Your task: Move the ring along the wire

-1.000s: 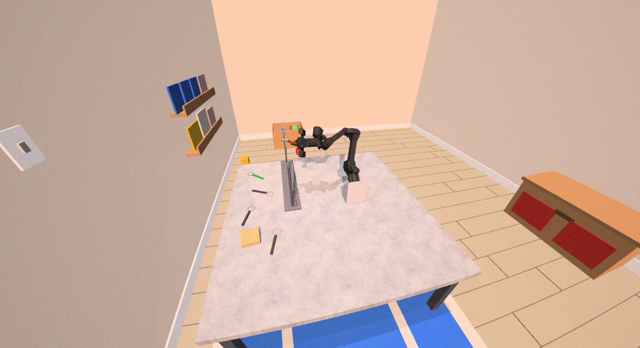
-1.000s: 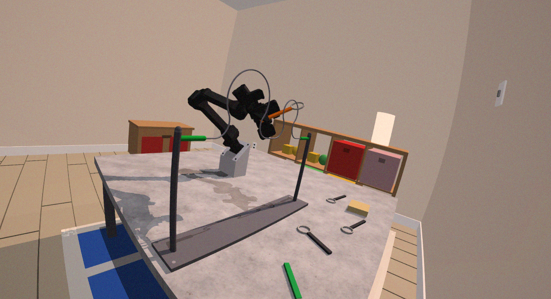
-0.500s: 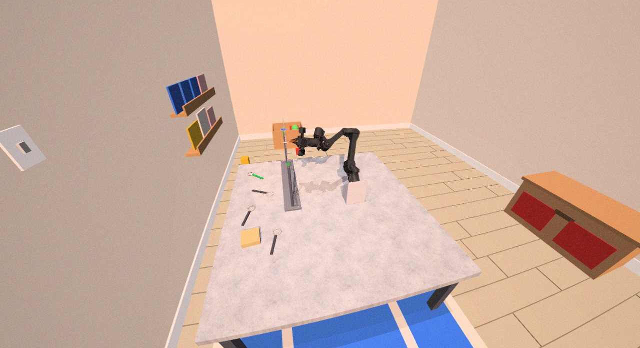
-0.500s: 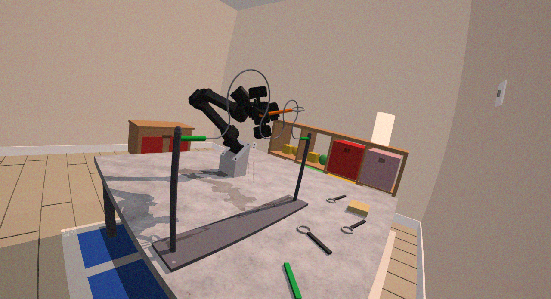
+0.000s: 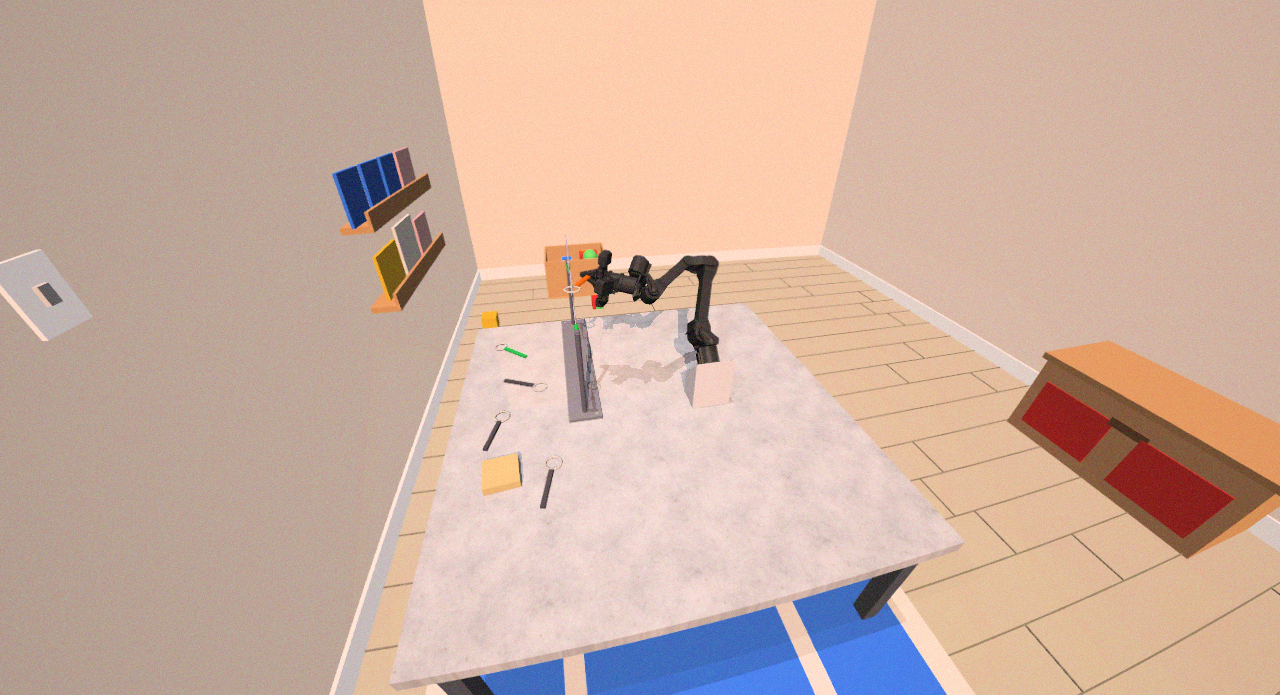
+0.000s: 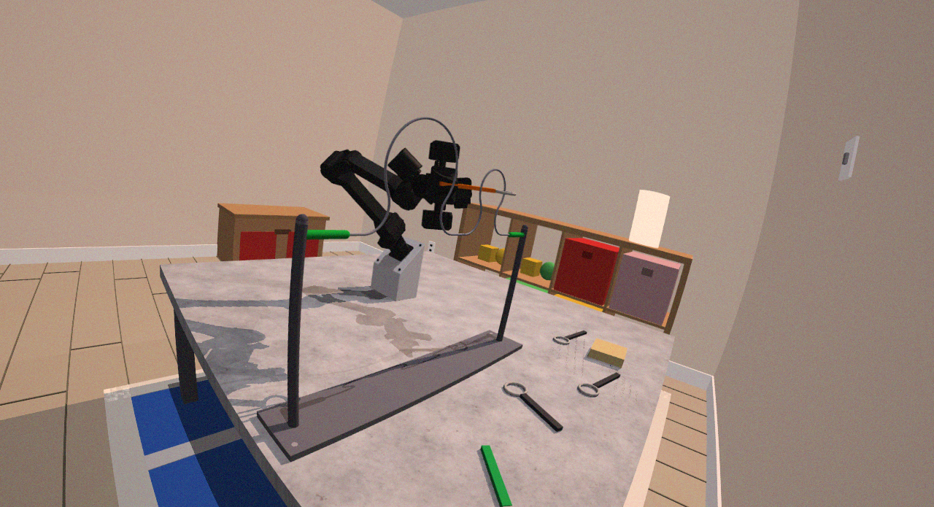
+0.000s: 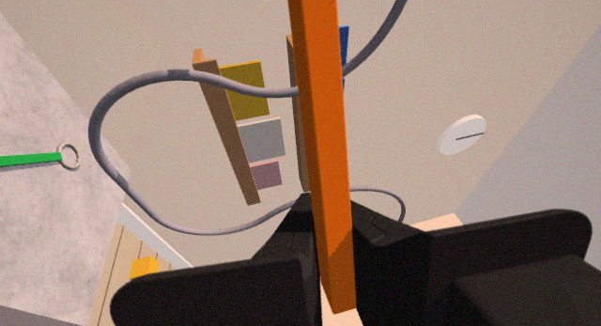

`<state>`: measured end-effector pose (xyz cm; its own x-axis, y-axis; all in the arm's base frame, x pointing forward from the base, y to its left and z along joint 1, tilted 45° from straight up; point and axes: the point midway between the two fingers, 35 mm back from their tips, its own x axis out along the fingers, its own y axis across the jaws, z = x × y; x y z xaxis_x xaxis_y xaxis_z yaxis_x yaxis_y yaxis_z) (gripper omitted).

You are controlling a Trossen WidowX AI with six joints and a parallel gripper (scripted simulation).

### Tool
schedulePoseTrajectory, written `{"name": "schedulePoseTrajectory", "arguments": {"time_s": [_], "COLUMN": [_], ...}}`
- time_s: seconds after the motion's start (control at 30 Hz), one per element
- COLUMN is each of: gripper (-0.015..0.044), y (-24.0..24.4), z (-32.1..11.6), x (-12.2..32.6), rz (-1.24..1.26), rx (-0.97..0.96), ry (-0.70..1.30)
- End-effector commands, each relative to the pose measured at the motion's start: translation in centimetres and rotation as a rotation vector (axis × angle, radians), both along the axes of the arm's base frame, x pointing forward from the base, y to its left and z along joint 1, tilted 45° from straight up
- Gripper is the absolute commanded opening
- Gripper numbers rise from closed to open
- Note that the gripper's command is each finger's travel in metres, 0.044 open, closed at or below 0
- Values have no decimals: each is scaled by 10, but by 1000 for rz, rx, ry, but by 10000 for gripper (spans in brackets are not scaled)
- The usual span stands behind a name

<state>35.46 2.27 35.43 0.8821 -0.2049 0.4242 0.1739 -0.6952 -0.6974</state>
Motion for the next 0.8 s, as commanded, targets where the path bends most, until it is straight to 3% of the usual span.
{"name": "schedulePoseTrajectory", "arguments": {"time_s": [0.0,0.77], "gripper": [-150,-150], "y": [5,16], "z": [4,14], "x": [-1,-2], "rz": [1,-6], "rx": [-102,-456], "ry": [-8,-38]}}
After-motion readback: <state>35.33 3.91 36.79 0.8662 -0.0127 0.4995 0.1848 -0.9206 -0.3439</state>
